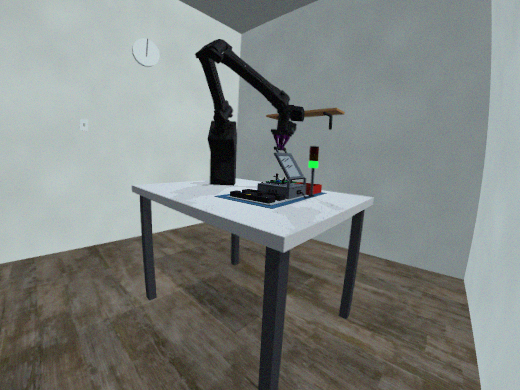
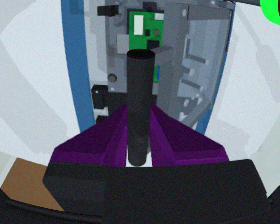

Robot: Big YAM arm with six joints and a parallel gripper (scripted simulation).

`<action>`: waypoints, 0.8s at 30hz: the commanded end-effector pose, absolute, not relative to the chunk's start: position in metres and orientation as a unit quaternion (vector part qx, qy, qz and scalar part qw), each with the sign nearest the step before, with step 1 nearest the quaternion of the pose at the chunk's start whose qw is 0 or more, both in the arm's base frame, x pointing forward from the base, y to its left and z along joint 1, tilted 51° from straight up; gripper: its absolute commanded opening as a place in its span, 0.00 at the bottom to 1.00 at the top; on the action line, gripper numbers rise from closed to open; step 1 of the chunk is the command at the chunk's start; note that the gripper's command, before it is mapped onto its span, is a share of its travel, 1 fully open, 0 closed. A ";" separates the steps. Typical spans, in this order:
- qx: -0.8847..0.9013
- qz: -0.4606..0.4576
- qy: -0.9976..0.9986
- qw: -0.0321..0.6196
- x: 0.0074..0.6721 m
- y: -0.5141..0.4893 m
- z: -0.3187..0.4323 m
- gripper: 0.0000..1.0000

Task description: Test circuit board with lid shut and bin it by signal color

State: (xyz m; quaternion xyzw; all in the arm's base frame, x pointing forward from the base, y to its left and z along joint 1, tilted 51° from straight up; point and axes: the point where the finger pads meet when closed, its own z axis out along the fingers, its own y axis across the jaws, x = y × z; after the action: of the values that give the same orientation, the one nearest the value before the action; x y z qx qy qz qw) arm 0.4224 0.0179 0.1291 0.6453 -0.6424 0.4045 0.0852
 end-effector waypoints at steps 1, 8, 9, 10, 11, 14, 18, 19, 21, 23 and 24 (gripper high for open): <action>0.640 0.439 -0.630 0.023 0.464 0.053 0.183 0.00; 0.641 0.439 -0.629 0.024 0.466 0.055 0.184 0.00; 0.641 0.439 -0.629 0.024 0.466 0.055 0.184 0.00; 0.641 0.439 -0.629 0.024 0.466 0.055 0.184 0.00; 0.641 0.439 -0.629 0.024 0.466 0.055 0.184 0.00; 0.641 0.439 -0.629 0.024 0.466 0.055 0.184 0.00; 0.641 0.439 -0.629 0.024 0.466 0.055 0.184 0.00; 0.641 0.439 -0.629 0.024 0.466 0.055 0.184 0.00; 0.641 0.439 -0.629 0.024 0.466 0.055 0.184 0.00; 0.641 0.439 -0.629 0.024 0.466 0.055 0.184 0.00; 0.641 0.439 -0.629 0.024 0.466 0.055 0.184 0.00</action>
State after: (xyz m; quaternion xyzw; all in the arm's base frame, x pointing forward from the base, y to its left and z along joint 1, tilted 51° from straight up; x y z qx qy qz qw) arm 0.4231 0.0189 0.1306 0.6454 -0.6423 0.4042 0.0869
